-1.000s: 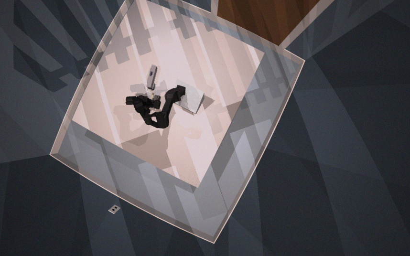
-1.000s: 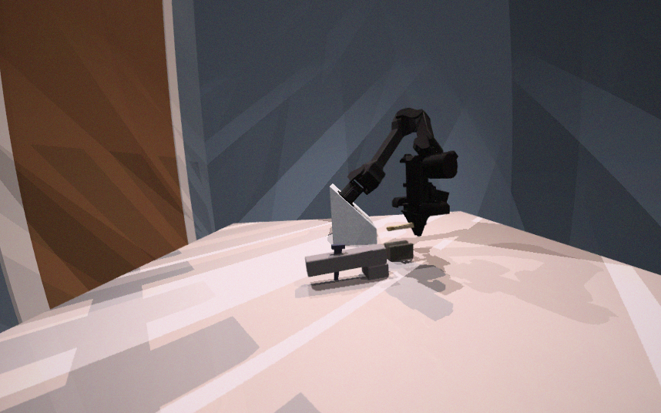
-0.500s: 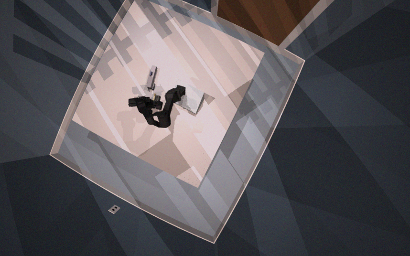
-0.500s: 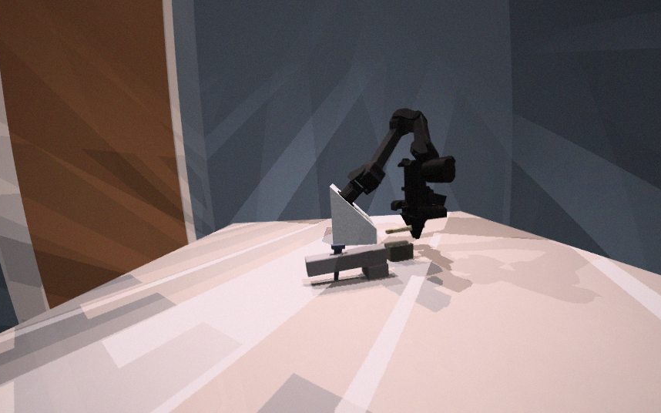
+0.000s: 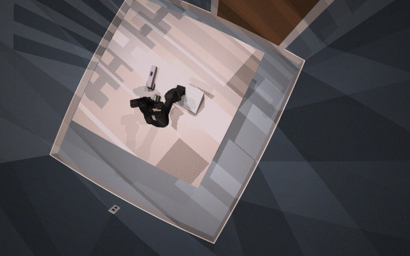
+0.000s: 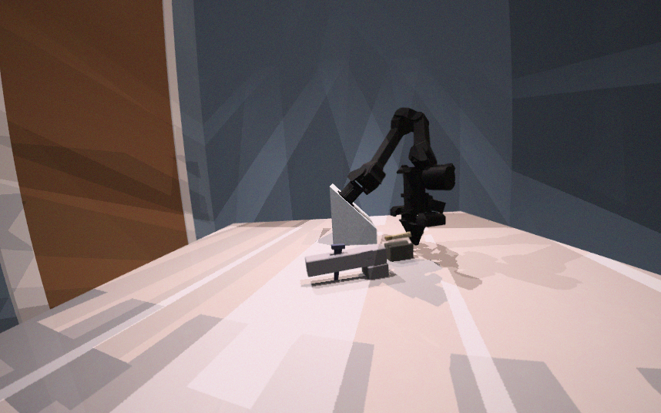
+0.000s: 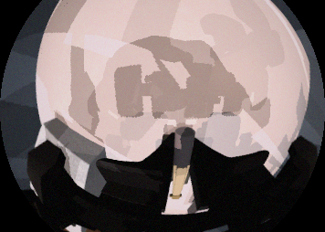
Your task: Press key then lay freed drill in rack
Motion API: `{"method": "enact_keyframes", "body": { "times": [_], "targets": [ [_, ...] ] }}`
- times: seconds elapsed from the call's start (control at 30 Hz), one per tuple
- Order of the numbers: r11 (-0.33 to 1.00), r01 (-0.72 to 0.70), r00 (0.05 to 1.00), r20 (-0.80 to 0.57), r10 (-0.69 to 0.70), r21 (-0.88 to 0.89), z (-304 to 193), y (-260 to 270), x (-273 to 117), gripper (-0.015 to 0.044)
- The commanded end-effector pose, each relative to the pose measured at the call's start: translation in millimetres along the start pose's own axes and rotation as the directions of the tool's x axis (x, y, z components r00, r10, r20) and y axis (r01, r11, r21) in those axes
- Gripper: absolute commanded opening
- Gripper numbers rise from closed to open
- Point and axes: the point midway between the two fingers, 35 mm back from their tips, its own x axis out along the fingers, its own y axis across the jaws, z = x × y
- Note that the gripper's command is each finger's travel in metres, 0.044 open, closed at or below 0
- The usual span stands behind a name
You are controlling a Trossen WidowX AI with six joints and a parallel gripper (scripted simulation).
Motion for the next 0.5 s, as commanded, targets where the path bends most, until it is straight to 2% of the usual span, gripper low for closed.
{"method": "enact_keyframes", "body": {
  "times": [0.0, 0.47],
  "targets": [
    [1.000, -0.001, 1.000, -0.006, 0.001, 0.006, -1.3, 0.6, 4.5, 0.0000],
    [1.000, -0.001, 1.000, -0.006, 0.001, 0.006, -0.2, 0.1, 20.1, 0.0000]
  ]
}}
